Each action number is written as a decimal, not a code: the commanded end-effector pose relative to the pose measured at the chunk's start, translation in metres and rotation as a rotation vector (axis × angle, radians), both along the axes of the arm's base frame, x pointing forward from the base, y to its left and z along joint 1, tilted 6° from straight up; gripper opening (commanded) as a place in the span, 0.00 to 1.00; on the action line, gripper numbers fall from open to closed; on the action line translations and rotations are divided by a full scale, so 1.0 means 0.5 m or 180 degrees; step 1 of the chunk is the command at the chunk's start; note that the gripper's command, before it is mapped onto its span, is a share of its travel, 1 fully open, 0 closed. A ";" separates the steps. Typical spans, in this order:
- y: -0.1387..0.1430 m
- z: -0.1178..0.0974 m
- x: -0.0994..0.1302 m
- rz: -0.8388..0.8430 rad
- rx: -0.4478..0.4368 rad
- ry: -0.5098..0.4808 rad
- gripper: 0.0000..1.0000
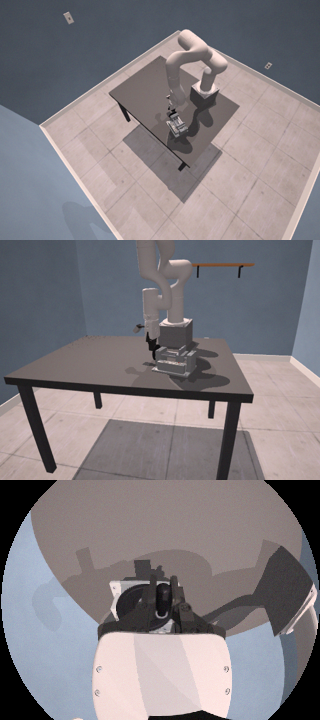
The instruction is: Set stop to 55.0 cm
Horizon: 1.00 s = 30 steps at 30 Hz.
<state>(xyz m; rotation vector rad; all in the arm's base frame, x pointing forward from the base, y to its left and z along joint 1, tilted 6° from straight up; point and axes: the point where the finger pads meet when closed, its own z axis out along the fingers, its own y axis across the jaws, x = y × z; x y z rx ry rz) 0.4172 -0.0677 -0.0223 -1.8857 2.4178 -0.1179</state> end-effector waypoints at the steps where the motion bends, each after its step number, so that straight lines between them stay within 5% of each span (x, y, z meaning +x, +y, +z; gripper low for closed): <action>1: -0.006 0.021 0.022 -0.0001 -0.0002 -0.0016 0.06; 14: -0.018 0.027 0.071 -0.0001 -0.0002 -0.0016 0.06; 30: -0.027 -0.014 0.111 -0.0001 -0.0002 -0.0016 0.06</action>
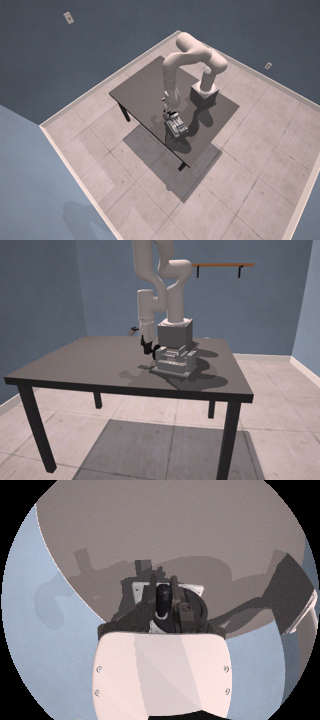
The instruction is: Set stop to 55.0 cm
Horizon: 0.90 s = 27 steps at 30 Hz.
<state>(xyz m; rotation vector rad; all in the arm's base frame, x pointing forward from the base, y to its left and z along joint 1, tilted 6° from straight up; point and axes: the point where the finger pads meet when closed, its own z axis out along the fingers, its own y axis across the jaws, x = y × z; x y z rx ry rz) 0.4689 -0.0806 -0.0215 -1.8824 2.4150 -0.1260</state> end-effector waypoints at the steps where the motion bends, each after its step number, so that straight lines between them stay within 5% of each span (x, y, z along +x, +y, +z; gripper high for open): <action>1: -0.002 -0.019 0.009 0.0001 0.0004 0.0005 0.06; 27: 0.012 -0.098 -0.045 0.0001 0.0004 0.0005 0.06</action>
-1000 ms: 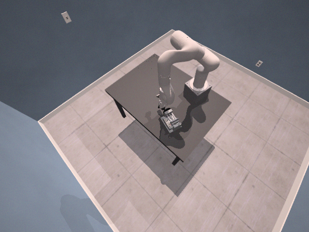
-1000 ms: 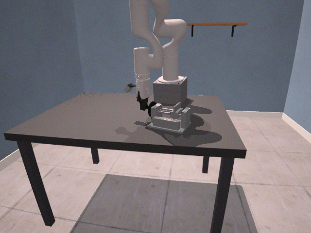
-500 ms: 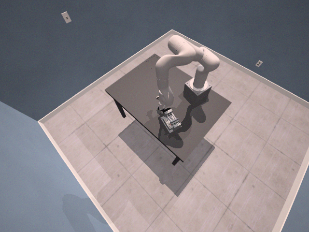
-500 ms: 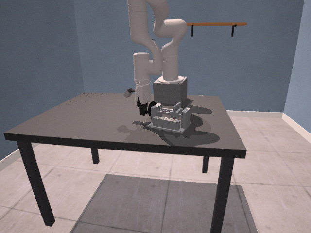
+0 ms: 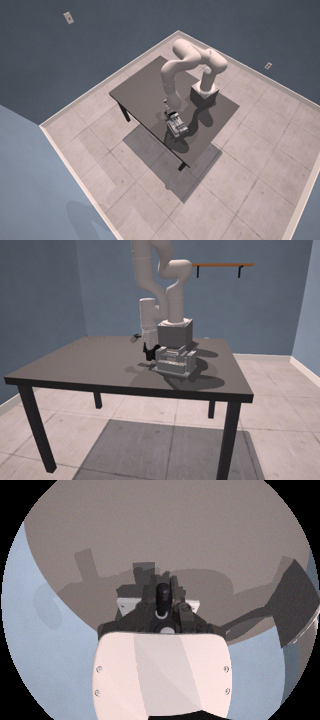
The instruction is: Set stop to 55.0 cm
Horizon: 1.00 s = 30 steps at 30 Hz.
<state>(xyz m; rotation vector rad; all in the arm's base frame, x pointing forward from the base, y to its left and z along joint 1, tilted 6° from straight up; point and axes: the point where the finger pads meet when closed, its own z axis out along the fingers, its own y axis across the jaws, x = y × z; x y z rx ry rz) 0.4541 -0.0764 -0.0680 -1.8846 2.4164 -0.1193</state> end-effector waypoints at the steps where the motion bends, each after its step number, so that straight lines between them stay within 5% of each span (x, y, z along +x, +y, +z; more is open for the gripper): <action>1: 0.004 -0.005 -0.015 -0.0001 -0.0003 -0.0009 0.06; 30: 0.019 0.035 -0.077 -0.0001 -0.0003 -0.0009 0.06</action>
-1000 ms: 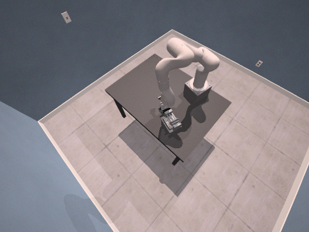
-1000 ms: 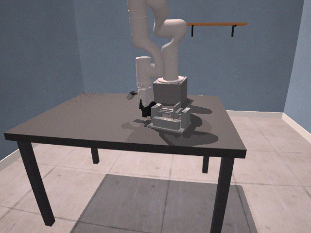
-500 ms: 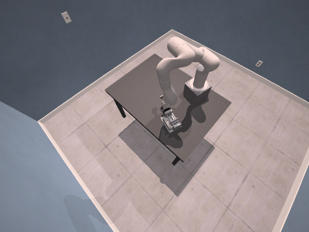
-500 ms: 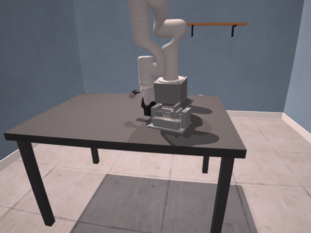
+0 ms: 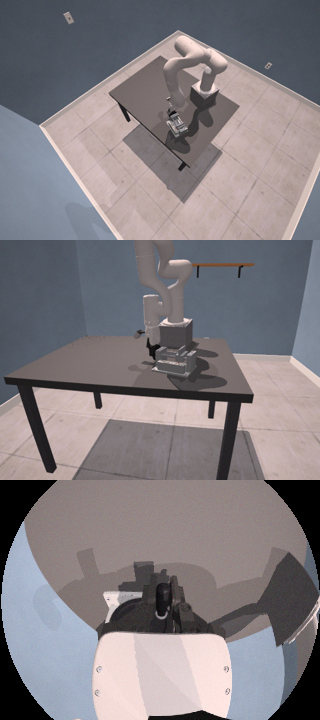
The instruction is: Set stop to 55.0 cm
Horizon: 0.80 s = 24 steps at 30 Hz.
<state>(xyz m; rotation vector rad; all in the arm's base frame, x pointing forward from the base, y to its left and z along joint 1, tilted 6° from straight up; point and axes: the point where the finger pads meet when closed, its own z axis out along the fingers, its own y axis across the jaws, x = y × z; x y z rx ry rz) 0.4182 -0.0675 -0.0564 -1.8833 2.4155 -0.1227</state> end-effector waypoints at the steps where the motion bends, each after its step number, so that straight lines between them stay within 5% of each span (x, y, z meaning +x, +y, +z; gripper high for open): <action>1: 0.002 0.014 -0.006 0.0000 0.0000 -0.0002 0.06; 24: 0.001 0.053 -0.008 0.0000 0.0000 -0.0002 0.06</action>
